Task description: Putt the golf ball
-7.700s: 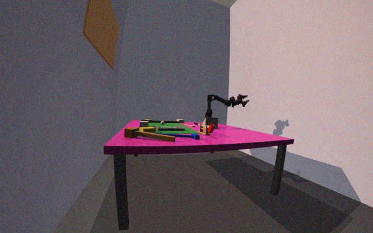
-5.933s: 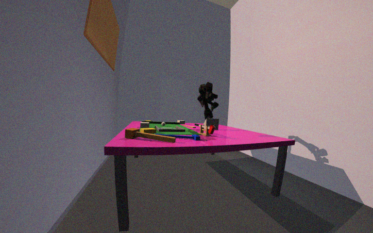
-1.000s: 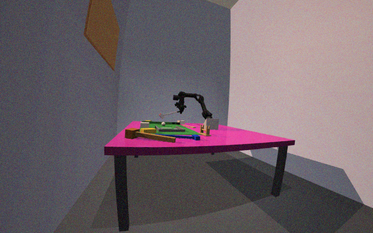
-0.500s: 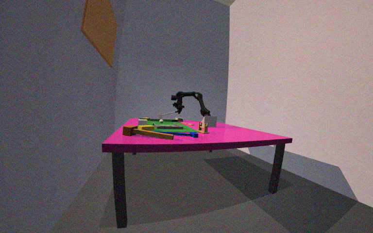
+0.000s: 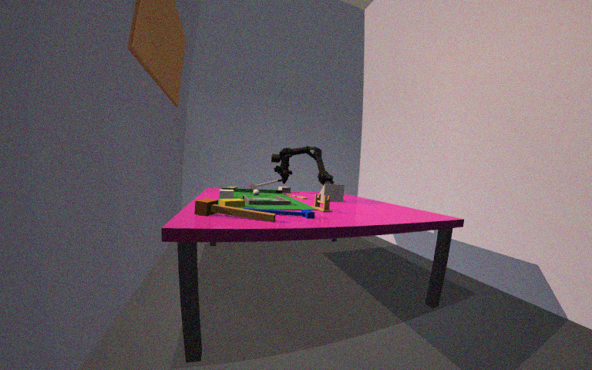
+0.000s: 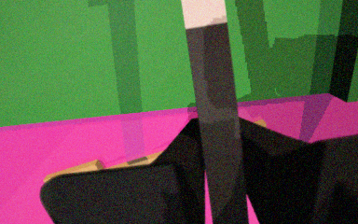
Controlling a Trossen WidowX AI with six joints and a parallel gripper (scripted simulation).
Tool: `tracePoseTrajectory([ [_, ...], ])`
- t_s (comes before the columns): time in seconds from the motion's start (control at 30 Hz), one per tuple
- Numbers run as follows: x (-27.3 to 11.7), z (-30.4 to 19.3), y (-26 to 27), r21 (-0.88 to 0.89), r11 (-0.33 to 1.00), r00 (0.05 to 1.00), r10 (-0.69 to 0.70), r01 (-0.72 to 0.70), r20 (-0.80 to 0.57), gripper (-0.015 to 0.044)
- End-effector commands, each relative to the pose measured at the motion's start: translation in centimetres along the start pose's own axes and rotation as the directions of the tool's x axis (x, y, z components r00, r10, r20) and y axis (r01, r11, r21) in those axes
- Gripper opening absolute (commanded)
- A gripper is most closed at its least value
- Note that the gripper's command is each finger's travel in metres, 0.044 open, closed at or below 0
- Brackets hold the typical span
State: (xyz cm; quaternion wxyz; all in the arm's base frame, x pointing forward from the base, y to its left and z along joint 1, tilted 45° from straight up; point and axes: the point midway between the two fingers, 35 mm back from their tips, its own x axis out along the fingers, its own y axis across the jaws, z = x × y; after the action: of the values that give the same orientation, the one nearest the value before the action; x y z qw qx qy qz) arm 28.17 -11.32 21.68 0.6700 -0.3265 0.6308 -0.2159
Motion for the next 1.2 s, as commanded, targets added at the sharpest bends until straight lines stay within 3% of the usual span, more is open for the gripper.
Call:
tracePoseTrajectory([
  [0.0, 0.5, 0.0, 0.1, -0.002, 1.000, 1.000, 0.004, -0.004, 0.007, 0.0000],
  [0.53, 1.1, 0.0, -0.1, 0.001, 1.000, 1.000, -0.001, 0.001, 0.000, 0.0000],
  [0.9, 1.3, 0.0, -3.0, -0.001, 1.000, 1.000, 0.001, -0.001, 0.008, 0.0000],
  [1.03, 1.4, -0.1, -2.6, 0.006, 1.000, 1.000, -0.004, 0.004, -0.001, 0.0000],
  [1.17, 1.5, 0.6, 1.4, 0.004, 1.000, 1.000, 0.011, -0.011, 0.002, 0.0000],
])
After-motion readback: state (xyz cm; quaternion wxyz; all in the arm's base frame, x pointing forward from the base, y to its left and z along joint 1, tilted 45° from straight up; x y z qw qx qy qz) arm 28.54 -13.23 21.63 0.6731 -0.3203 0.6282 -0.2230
